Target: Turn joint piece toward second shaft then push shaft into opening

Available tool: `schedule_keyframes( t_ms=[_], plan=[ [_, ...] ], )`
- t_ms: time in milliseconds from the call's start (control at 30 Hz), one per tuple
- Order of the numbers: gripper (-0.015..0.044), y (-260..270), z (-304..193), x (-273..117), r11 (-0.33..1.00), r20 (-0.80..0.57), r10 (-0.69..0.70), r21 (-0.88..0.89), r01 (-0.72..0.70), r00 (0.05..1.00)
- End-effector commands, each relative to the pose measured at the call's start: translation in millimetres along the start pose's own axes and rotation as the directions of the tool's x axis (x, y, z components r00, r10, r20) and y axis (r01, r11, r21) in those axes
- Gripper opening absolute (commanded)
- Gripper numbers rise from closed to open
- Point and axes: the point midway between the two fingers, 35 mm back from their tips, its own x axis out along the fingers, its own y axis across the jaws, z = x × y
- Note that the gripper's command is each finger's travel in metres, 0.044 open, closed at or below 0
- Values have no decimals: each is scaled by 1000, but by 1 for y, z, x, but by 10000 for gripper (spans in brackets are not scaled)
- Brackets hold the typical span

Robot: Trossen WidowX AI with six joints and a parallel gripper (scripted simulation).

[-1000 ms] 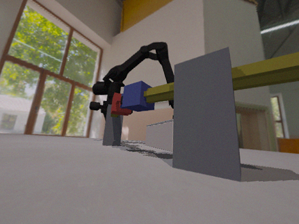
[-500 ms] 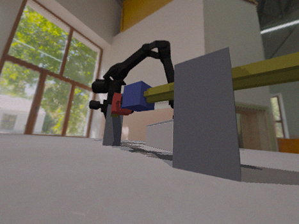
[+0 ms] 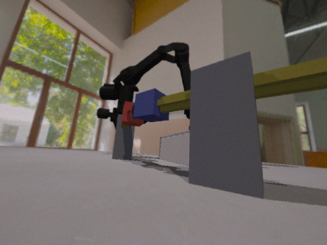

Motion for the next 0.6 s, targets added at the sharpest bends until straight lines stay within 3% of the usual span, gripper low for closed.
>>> schedule_keyframes(
  t_ms=[0,567],
  plan=[
    [0,0,-8,0,1000,0,3,-2,-3,1000],
    [0,0,-11,0,1000,0,0,2,0,1000]
  ],
)
